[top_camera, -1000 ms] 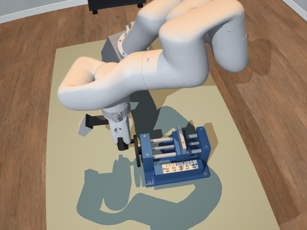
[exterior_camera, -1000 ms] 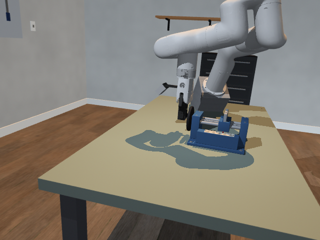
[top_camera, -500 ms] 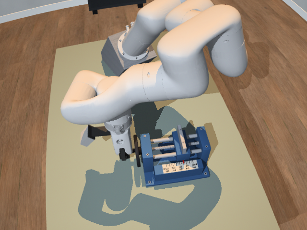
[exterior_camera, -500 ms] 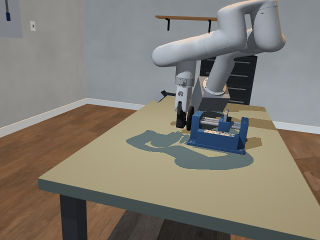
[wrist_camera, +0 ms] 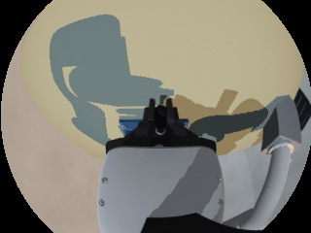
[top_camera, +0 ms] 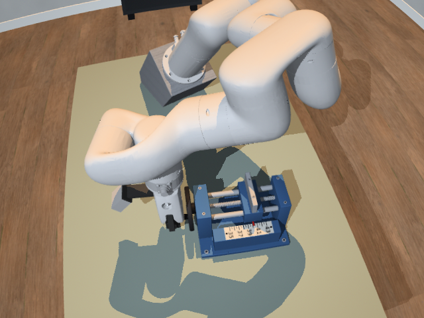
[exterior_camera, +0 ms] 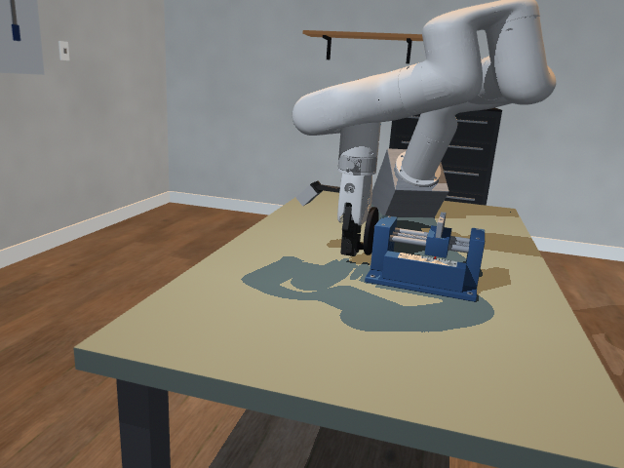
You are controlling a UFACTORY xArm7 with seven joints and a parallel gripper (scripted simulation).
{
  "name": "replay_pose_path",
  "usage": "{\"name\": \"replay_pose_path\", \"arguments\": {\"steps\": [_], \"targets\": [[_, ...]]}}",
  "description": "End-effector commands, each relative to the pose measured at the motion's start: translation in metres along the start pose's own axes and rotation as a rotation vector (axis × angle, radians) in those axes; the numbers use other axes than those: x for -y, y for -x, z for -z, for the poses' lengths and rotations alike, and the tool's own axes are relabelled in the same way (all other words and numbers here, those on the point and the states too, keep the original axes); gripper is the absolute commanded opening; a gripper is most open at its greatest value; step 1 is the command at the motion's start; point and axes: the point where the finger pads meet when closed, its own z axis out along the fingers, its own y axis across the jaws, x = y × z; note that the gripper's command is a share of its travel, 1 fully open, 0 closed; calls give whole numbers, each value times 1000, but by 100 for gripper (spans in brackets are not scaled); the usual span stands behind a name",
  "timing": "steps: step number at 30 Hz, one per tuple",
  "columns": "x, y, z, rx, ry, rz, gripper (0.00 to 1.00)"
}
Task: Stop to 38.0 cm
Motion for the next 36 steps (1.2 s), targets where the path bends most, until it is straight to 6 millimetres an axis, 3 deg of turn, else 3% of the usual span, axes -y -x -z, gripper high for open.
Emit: {"name": "replay_pose_path", "arguments": {"steps": [1, 22, 36], "targets": [[9, -1, 1, 0, -3, -1, 6], [30, -1, 14, 0, -3, -1, 6], [34, -1, 54, -1, -3, -1, 6]]}}
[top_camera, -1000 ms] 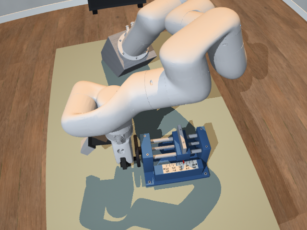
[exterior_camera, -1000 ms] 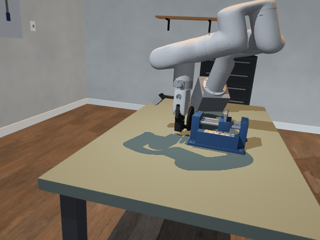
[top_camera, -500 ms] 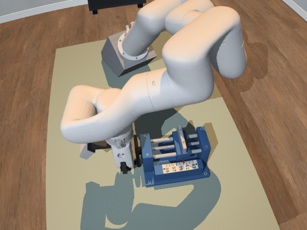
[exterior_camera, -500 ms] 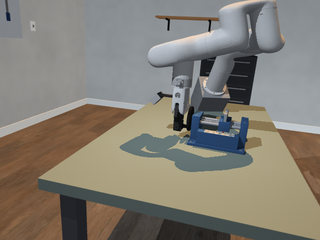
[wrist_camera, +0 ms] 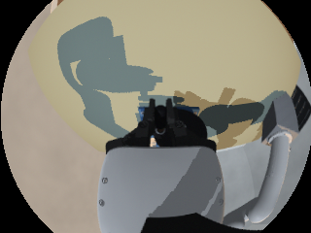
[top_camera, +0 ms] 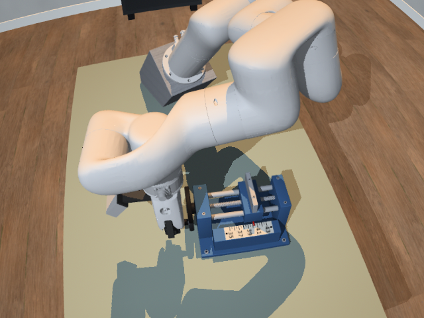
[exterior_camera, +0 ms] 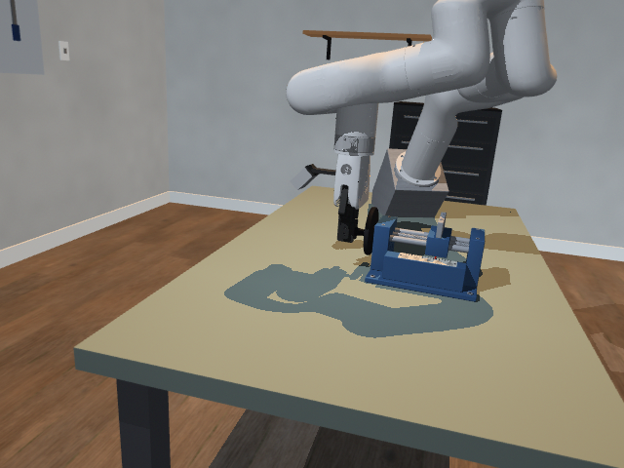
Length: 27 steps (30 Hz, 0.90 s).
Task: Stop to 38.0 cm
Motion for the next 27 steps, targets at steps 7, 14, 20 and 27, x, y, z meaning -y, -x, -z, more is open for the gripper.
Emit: {"name": "replay_pose_path", "arguments": {"steps": [7, 14, 20, 27], "targets": [[-18, -1, 28, -4, 3, -2, 6], [-36, 0, 32, -4, 3, -2, 6], [-45, 0, 30, -4, 3, -2, 6], [-57, 0, 24, -4, 3, -2, 6]]}}
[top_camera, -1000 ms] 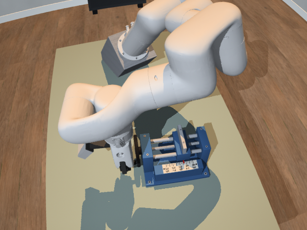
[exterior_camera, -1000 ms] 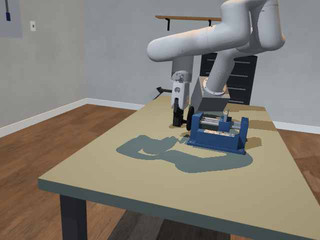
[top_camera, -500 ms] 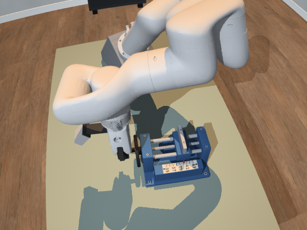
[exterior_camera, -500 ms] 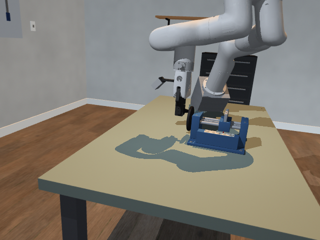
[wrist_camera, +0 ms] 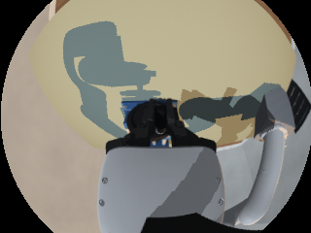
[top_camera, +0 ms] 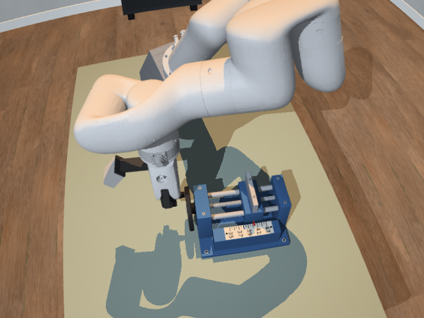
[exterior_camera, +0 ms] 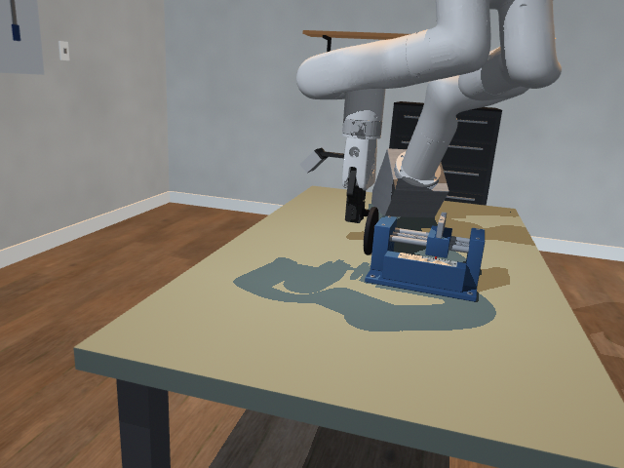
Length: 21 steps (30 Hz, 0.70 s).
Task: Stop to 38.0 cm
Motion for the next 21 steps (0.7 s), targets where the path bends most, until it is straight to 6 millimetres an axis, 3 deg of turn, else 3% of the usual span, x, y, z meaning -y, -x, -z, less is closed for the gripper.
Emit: {"name": "replay_pose_path", "arguments": {"steps": [1, 10, 21], "targets": [[-7, -1, -4, -1, -7, 1, 6], [-16, -1, -16, -1, -7, 1, 6], [-14, -1, -48, -1, -7, 1, 6]]}}
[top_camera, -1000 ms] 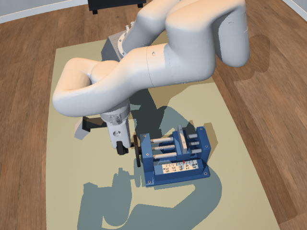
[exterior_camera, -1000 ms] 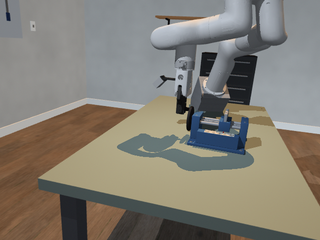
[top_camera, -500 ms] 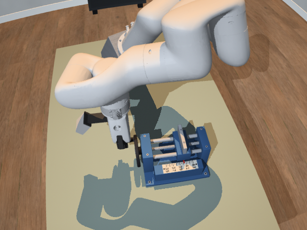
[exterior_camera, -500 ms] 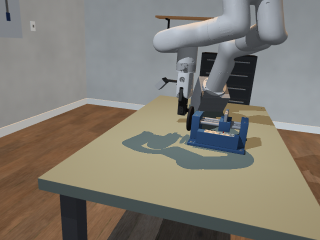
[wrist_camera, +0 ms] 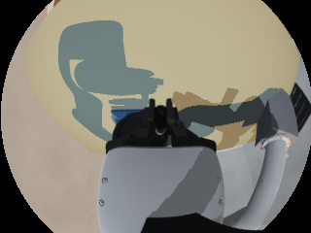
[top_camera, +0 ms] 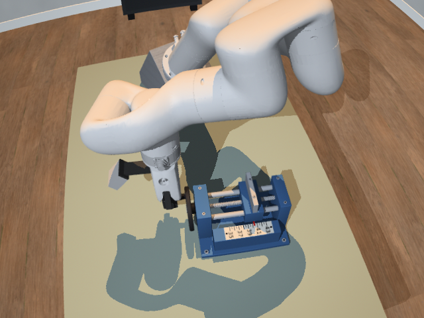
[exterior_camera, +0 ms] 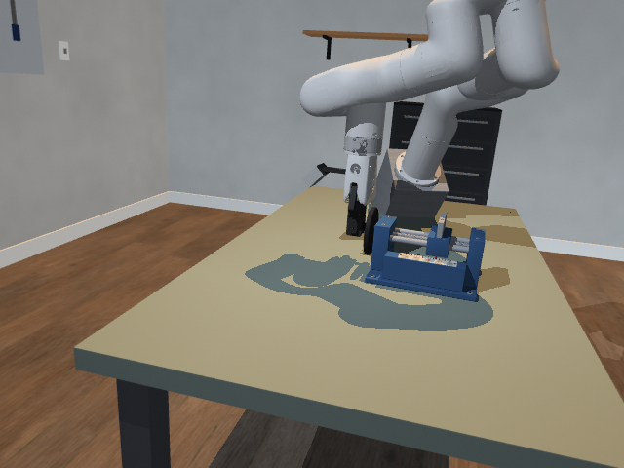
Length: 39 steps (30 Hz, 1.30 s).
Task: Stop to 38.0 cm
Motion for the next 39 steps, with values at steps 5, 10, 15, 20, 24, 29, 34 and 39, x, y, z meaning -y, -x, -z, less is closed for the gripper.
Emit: {"name": "replay_pose_path", "arguments": {"steps": [5, 10, 15, 20, 24, 29, 34, 39], "targets": [[13, -1, -23, 2, -4, 0, 6], [23, -1, -30, 2, -4, 1, 6], [31, -1, -31, 2, -4, 0, 6], [38, -1, -32, 2, -4, 0, 6], [43, -1, -31, 2, -4, 0, 6], [51, -1, -28, 2, -4, 0, 6], [59, -1, -23, 2, -4, 1, 6], [63, -1, -19, 2, -4, 1, 6]]}}
